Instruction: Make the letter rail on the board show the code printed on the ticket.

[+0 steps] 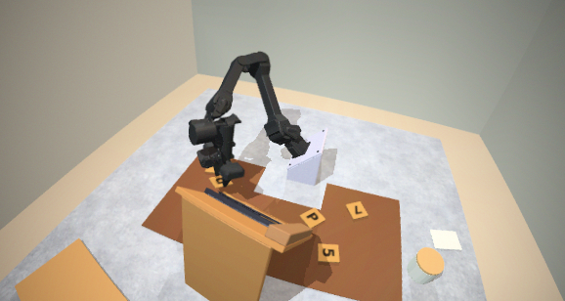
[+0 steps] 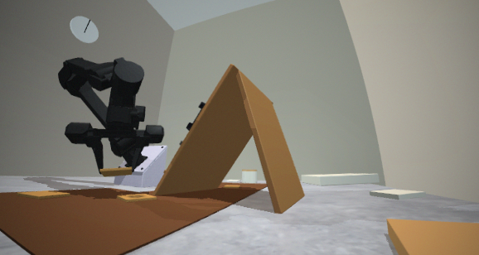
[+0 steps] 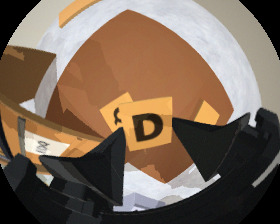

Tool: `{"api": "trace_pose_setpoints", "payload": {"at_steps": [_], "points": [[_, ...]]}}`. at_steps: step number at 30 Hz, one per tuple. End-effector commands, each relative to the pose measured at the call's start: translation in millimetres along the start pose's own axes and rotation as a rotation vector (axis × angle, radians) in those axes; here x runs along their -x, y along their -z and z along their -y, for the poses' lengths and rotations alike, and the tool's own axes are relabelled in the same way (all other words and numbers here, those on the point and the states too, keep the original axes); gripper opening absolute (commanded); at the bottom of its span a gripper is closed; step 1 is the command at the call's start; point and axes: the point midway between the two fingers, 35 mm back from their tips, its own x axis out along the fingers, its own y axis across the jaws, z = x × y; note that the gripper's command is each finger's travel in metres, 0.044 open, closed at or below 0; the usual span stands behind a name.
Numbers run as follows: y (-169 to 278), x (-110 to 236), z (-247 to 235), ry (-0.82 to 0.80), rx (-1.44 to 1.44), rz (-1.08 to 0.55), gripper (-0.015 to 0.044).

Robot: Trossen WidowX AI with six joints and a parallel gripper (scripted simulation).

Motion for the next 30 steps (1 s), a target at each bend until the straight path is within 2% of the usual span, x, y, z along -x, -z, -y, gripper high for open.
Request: {"api": "trace_pose_setpoints", "payload": {"at_steps": [1, 20, 30], "points": [[-24, 10, -13, -0.057, 0.085, 0.109, 0.0], [-115, 82, -57, -0.152, 0.451, 0.632, 0.0], [-117, 85, -58, -0.151, 0.462, 0.652, 0.0]]}}
